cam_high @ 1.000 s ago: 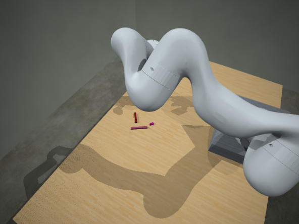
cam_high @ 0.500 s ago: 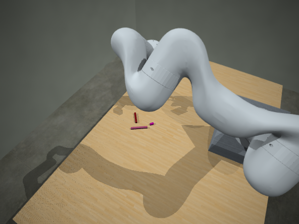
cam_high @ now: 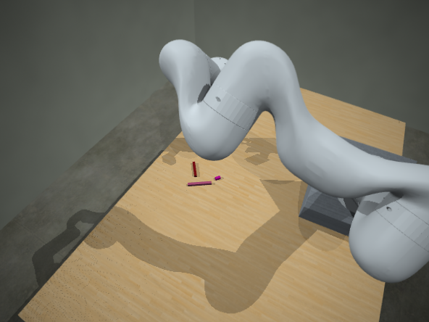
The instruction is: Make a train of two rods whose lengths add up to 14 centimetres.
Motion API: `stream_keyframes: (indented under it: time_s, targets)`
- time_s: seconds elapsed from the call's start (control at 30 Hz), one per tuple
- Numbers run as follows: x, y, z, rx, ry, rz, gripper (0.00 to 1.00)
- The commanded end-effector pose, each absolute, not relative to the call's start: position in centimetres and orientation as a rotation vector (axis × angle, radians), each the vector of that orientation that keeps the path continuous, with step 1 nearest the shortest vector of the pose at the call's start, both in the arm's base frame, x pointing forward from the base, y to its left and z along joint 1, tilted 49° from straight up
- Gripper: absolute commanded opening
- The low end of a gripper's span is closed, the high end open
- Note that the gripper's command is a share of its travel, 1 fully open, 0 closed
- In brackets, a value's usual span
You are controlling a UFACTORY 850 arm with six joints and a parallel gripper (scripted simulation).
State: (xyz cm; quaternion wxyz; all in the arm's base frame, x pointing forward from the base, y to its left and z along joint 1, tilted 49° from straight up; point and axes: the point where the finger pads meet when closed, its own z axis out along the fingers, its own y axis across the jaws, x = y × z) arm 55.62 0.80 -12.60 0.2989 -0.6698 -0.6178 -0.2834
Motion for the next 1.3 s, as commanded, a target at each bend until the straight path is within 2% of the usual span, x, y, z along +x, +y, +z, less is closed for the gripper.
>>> stream_keyframes:
  time_s: [0.0,0.97,1.27]
  targets:
    - [55.7,0.7,-12.5,-1.780,-1.641,-0.754,1.00]
    - [55.7,0.8,-12.4,-1.784,-1.636,-0.751,1.00]
    - [57.1,5.1,-7.3,-1.956,-1.360,-0.625,1.00]
